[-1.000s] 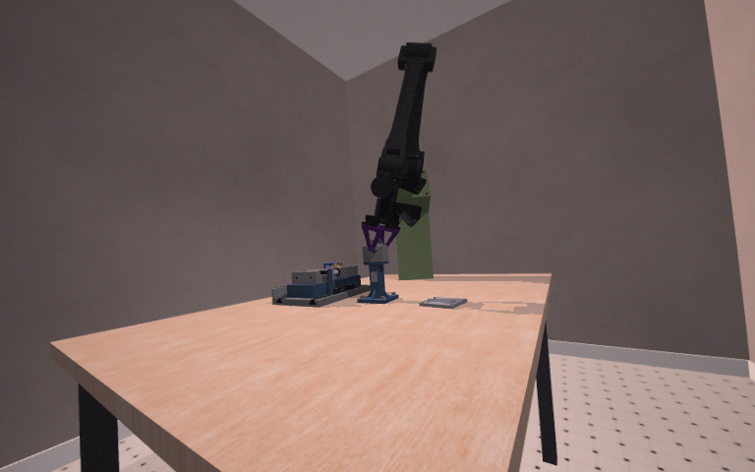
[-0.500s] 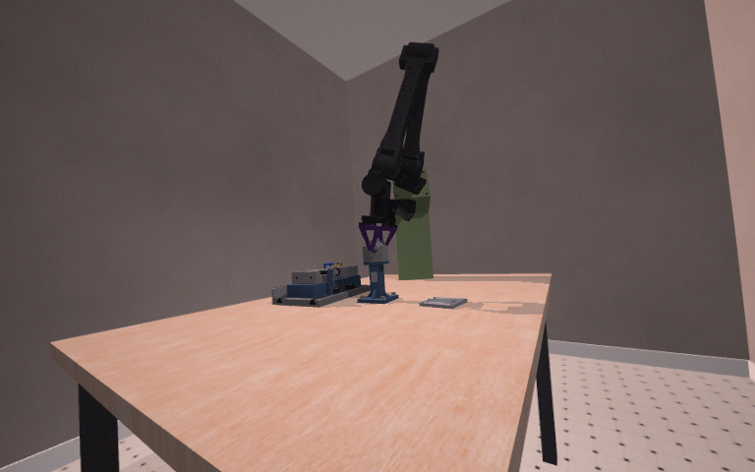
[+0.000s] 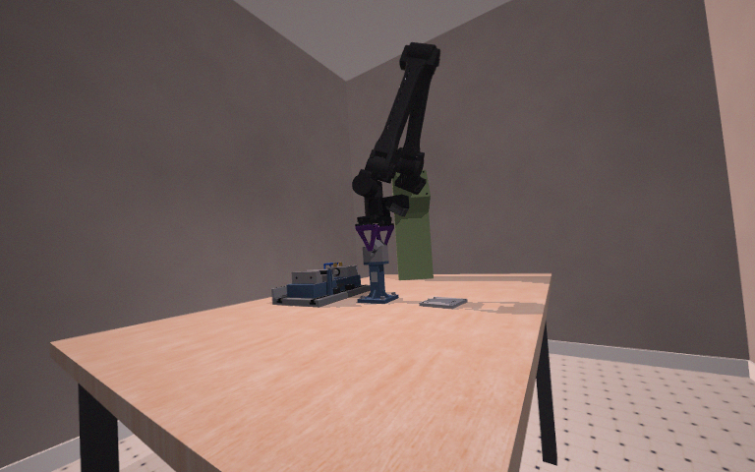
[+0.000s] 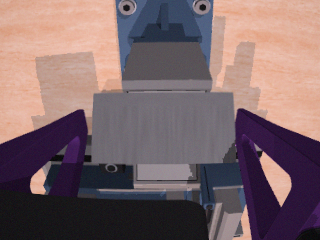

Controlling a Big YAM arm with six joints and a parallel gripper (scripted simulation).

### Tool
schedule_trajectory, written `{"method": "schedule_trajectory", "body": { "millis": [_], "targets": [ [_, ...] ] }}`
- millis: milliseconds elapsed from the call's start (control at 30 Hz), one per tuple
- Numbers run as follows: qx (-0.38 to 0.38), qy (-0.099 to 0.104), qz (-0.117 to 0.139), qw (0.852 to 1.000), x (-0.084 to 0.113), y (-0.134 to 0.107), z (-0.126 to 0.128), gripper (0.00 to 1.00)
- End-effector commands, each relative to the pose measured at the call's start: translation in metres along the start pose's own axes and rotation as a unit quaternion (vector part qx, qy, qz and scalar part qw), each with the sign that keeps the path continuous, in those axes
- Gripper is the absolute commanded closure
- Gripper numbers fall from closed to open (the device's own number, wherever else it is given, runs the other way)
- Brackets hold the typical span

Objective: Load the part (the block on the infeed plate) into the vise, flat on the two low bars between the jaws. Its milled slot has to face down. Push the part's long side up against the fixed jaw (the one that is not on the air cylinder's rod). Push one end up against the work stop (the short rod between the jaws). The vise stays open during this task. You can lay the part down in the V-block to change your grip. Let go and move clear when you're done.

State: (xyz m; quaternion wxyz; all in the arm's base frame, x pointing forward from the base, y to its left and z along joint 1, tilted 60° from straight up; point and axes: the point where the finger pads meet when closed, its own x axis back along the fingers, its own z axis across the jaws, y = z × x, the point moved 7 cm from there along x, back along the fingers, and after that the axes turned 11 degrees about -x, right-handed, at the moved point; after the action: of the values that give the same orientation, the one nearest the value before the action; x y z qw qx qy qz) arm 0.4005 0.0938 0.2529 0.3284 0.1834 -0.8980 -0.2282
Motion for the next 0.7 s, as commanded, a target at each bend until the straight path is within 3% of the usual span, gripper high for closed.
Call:
{"method": "schedule_trajectory", "body": {
  "millis": [0,667],
  "targets": [
    [0.005,-0.002,-0.005,1.0,-0.002,-0.011,-0.001,0.19],
    [0.006,0.015,-0.107,0.994,-0.003,-0.025,-0.005,0.19]
  ]
}}
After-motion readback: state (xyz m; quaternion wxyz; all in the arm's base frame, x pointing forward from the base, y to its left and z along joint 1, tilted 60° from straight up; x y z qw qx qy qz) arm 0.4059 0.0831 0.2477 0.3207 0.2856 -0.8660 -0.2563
